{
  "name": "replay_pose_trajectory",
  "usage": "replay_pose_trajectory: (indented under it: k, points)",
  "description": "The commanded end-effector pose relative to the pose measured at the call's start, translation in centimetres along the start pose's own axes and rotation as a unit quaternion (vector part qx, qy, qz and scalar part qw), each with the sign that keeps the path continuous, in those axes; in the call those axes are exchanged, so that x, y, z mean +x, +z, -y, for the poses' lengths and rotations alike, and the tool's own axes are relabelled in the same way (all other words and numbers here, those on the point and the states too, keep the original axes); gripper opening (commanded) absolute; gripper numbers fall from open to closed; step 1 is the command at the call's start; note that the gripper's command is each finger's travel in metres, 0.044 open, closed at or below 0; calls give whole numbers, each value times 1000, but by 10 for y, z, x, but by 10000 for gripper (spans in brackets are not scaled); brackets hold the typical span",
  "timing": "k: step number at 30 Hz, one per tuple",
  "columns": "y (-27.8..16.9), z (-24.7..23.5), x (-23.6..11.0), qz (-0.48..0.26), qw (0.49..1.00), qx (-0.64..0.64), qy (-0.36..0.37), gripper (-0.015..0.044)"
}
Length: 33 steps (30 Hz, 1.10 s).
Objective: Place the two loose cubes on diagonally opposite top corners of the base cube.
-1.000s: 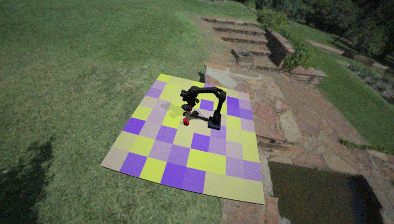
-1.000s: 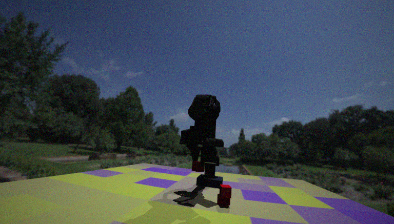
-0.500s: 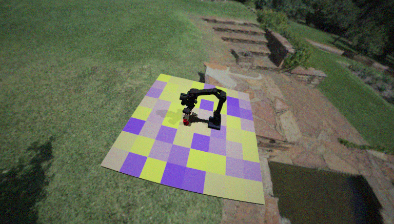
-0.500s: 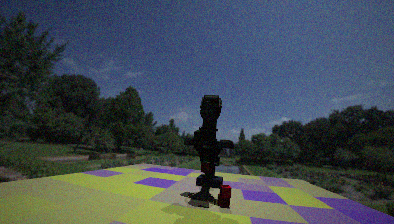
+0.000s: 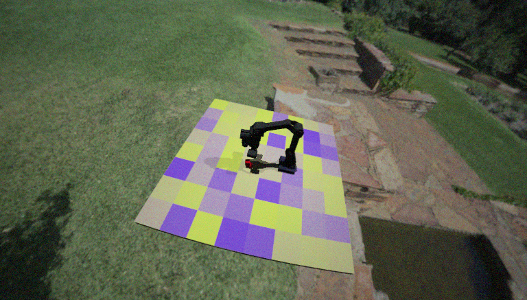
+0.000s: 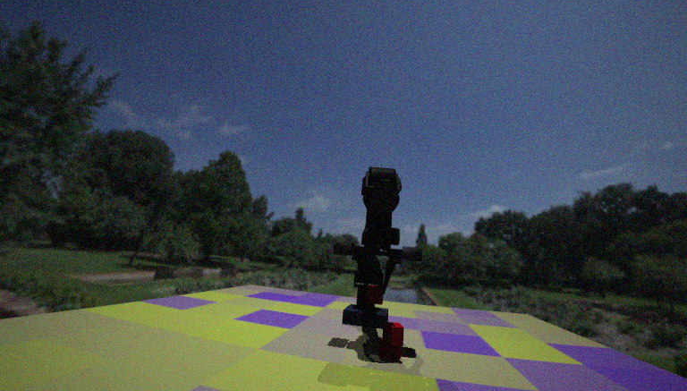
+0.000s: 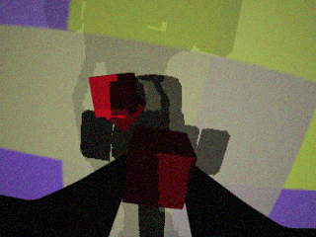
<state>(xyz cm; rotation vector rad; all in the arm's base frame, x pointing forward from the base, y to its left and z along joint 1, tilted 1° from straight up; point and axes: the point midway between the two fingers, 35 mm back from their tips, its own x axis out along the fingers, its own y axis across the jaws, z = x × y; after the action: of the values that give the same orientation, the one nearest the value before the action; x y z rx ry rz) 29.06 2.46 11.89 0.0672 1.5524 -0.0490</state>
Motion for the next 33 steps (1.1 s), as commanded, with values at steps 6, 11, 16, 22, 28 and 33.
replay_pose_trajectory:
  k: [6, 11, 16, 22, 28, 33]
  points:
    - [-7, -19, 2, -2, 996, -91, 4, 105]
    - [-10, -28, 2, -3, 991, -137, 5, 105]
    - [-11, -31, 2, -3, 989, -150, 5, 105]
    - [-11, -31, 16, -6, 990, -142, 7, 105]
    - [-12, -31, 32, -9, 991, -133, 11, 105]
    - [-12, -31, 33, -10, 991, -132, 11, 105]
